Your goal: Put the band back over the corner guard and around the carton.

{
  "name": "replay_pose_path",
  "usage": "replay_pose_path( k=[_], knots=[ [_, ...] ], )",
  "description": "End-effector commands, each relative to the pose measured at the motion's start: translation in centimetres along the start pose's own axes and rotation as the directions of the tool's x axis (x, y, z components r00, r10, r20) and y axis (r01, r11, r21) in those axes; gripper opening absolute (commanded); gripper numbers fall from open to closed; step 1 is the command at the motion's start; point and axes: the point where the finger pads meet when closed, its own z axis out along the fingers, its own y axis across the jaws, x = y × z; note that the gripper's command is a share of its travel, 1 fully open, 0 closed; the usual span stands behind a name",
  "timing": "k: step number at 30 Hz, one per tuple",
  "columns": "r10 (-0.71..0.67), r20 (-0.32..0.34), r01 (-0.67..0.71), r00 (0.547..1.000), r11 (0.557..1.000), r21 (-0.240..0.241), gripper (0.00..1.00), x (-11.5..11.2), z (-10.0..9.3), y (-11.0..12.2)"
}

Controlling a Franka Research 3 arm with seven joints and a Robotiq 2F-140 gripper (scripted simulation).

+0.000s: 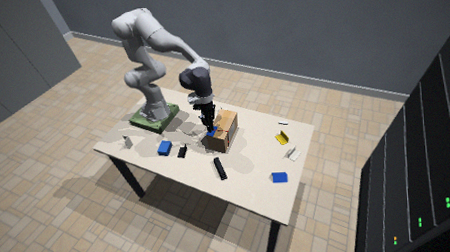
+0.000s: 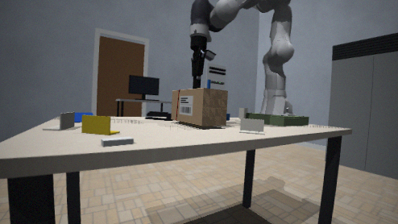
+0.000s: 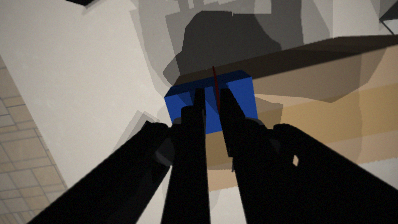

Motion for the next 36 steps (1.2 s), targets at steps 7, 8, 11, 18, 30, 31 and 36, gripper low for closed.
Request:
replay_pose_path(
  k=[7, 8, 11, 18, 30, 31, 36],
  knots=[
    [0.002, 0.001, -0.002, 1.0, 1.0, 0.003, 0.18, 0.0, 0.1, -0.2],
    [0.002, 0.001, -0.002, 1.0, 1.0, 0.003, 0.18, 0.0, 0.1, -0.2],
    [0.002, 0.001, -0.002, 1.0, 1.0, 0.003, 0.18, 0.0, 0.0, -0.2],
    [0.002, 0.001, -0.002, 1.0, 1.0, 0.003, 0.18, 0.0, -0.1, -0.2],
    [0.002, 0.001, -0.002, 1.0, 1.0, 0.003, 0.18, 0.0, -0.6, -0.2],
    [0.002, 0.001, -0.002, 1.0, 1.0, 0.003, 0.18, 0.0, -0.6, -0.2],
    [0.002, 0.001, -0.002, 1.0, 1.0, 0.003, 0.18, 0.0, -1.0, -0.2]
  ],
)
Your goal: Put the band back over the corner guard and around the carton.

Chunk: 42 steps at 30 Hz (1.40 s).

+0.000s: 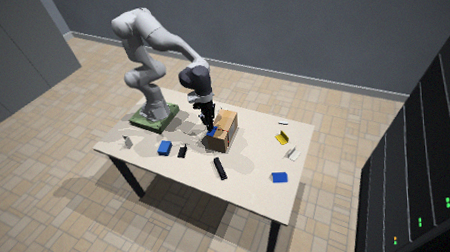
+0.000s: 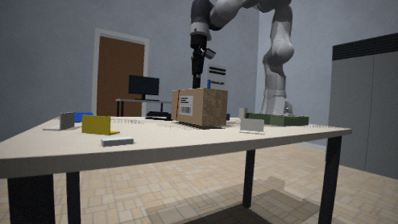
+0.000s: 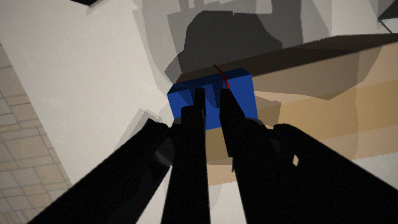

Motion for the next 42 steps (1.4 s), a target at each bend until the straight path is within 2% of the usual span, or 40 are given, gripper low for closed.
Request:
replay_pose_path(
  k=[1, 23, 42],
  knots=[
    [0.001, -0.002, -0.001, 1.0, 1.0, -0.001, 0.18, 0.0, -0.4, 0.0],
    [0.001, -0.002, -0.001, 1.0, 1.0, -0.001, 0.18, 0.0, -2.0, 0.0],
    [0.001, -0.002, -0.001, 1.0, 1.0, -0.001, 0.18, 0.0, -2.2, 0.0]
  ],
)
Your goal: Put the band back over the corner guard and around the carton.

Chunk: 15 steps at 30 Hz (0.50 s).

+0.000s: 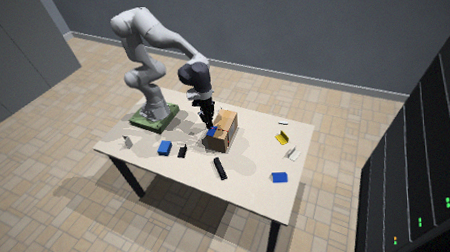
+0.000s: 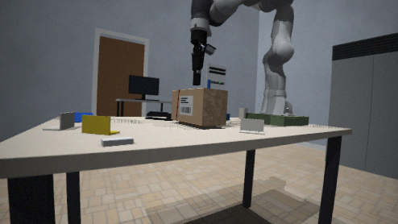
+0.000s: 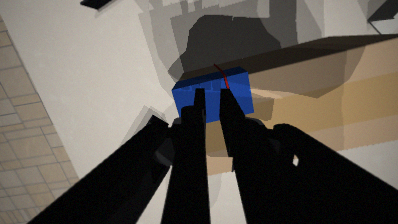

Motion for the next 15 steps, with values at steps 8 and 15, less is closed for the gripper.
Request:
replay_pose_path(
  k=[8, 15],
  knots=[
    [-0.005, 0.001, 0.005, 1.0, 1.0, -0.003, 0.18, -0.1, -0.2, 0.1],
    [-0.306, 0.002, 0.306, 0.952, 0.952, -0.002, 0.18, -8.1, 0.3, 4.7]
  ],
)
